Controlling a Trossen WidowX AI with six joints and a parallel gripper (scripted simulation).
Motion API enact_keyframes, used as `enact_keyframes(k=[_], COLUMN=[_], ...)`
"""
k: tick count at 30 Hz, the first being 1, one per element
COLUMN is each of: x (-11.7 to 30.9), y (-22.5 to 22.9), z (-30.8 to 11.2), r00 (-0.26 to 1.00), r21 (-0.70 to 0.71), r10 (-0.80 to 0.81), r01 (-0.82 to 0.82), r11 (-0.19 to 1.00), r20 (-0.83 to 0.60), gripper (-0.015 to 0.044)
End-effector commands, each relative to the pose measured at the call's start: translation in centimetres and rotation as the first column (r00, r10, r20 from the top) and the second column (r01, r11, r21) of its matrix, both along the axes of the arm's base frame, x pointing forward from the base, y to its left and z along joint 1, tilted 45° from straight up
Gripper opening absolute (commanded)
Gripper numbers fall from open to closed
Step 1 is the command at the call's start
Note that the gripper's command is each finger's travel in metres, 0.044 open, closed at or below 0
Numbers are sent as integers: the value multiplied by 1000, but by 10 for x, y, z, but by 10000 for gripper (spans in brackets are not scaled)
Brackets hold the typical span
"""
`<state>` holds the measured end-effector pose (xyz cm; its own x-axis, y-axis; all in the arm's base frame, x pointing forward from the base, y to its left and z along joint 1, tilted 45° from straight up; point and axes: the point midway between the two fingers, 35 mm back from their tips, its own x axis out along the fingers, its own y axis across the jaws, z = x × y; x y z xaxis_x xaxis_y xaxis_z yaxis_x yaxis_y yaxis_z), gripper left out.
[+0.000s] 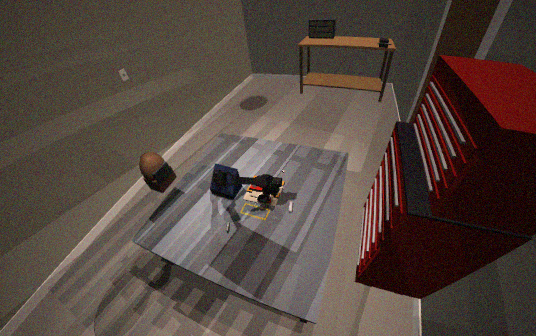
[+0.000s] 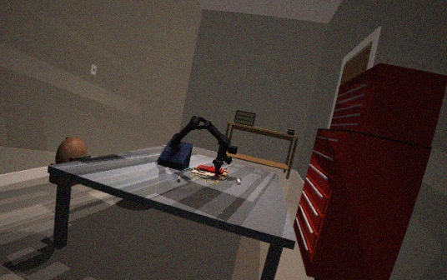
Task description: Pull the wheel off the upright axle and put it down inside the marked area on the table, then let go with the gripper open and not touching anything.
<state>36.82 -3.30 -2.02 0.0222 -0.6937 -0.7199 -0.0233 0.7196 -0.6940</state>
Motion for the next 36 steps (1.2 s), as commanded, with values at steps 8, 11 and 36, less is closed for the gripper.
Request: enact_keyframes(k=[8, 11, 36], x=[-2, -3, -8], y=[20, 20, 47], z=[16, 16, 43], r00=[999, 999, 999], r21=[-6, -7, -6], r10=[43, 44, 46], r01=[-43, -44, -46], r11=[999, 999, 999], r20=[-6, -6, -6], gripper=[0, 0, 0])
